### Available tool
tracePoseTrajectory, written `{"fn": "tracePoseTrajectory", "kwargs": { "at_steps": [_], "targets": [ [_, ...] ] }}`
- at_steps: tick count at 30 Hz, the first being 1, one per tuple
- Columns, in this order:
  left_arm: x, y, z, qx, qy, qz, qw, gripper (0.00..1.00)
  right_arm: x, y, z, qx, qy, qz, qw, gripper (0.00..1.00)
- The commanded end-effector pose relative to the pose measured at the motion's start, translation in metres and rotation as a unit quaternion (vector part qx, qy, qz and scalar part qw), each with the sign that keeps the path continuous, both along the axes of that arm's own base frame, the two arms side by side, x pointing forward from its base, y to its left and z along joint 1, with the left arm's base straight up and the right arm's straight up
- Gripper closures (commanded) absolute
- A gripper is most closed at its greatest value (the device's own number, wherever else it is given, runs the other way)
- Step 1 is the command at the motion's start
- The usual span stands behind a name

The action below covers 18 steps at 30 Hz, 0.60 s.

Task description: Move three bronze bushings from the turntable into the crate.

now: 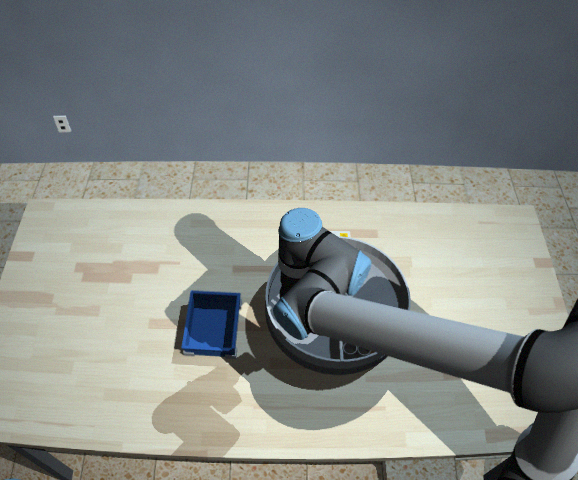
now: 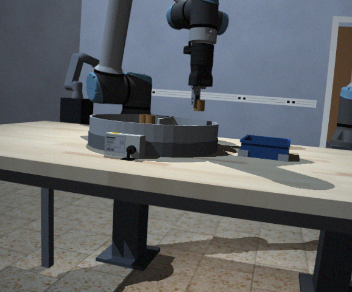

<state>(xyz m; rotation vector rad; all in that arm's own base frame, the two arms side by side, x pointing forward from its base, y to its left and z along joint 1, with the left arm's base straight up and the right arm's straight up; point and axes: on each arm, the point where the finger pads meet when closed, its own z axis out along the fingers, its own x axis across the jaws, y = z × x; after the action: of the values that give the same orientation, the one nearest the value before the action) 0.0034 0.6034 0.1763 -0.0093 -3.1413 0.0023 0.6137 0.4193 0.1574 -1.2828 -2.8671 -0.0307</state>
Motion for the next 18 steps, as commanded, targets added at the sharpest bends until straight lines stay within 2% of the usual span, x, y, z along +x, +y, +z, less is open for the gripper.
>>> {"fn": "tracePoseTrajectory", "kwargs": {
  "at_steps": [1, 7, 9, 18],
  "targets": [
    [0.000, 0.001, 0.001, 0.001, 0.000, 0.000, 1.0000, 0.00, 0.012, 0.057, 0.000, 0.000, 0.000, 0.000, 1.000, 1.00],
    [0.000, 0.001, 0.001, 0.001, 0.000, 0.000, 1.0000, 0.00, 0.022, 0.114, 0.001, 0.000, 0.000, 0.000, 1.000, 1.00],
    [0.000, 0.001, 0.001, 0.001, 0.000, 0.000, 1.0000, 0.00, 0.022, 0.114, 0.001, 0.000, 0.000, 0.000, 1.000, 1.00],
    [0.000, 0.001, 0.001, 0.001, 0.000, 0.000, 1.0000, 0.00, 0.033, 0.180, 0.001, 0.000, 0.000, 0.000, 1.000, 1.00]
  ]
}}
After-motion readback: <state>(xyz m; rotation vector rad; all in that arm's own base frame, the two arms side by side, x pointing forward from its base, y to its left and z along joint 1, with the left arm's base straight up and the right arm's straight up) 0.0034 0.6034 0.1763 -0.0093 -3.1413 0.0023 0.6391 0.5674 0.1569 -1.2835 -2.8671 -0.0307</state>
